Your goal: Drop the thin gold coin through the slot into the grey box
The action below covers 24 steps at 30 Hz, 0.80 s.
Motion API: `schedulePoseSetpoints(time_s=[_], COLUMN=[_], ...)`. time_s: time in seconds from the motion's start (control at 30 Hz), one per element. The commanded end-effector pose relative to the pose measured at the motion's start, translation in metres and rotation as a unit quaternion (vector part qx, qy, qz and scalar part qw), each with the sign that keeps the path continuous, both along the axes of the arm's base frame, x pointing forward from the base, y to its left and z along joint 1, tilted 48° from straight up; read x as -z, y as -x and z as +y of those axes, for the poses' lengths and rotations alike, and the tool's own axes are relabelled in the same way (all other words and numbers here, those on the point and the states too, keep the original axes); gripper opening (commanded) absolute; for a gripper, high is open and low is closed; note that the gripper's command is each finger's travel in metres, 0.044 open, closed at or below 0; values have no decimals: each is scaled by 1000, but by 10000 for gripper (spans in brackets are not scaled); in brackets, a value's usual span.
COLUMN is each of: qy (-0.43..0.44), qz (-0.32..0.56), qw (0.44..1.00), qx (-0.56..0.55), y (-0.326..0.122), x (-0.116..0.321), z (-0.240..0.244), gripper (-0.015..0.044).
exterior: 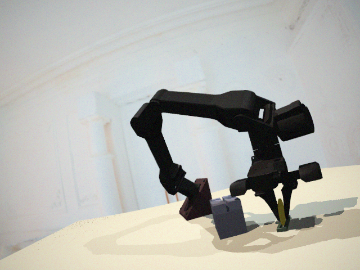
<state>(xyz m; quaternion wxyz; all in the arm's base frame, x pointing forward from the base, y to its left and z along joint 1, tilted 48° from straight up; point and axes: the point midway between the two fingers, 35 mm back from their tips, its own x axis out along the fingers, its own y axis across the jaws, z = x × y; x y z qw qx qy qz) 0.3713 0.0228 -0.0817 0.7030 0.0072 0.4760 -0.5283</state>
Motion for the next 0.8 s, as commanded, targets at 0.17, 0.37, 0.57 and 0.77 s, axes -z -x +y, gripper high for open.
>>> schedulePoseSetpoints(time_s=[0.17, 0.37, 0.57, 0.77], qy=[2, 2, 1, 0], qz=[1, 1, 1, 1], qw=[1000, 1000, 1000, 1000], qx=[-3, -3, -3, -4], y=[0, -1, -3, -4], x=[0, -2, -12, -21], z=[-1, 2, 14, 26], gripper=[0, 0, 0, 0])
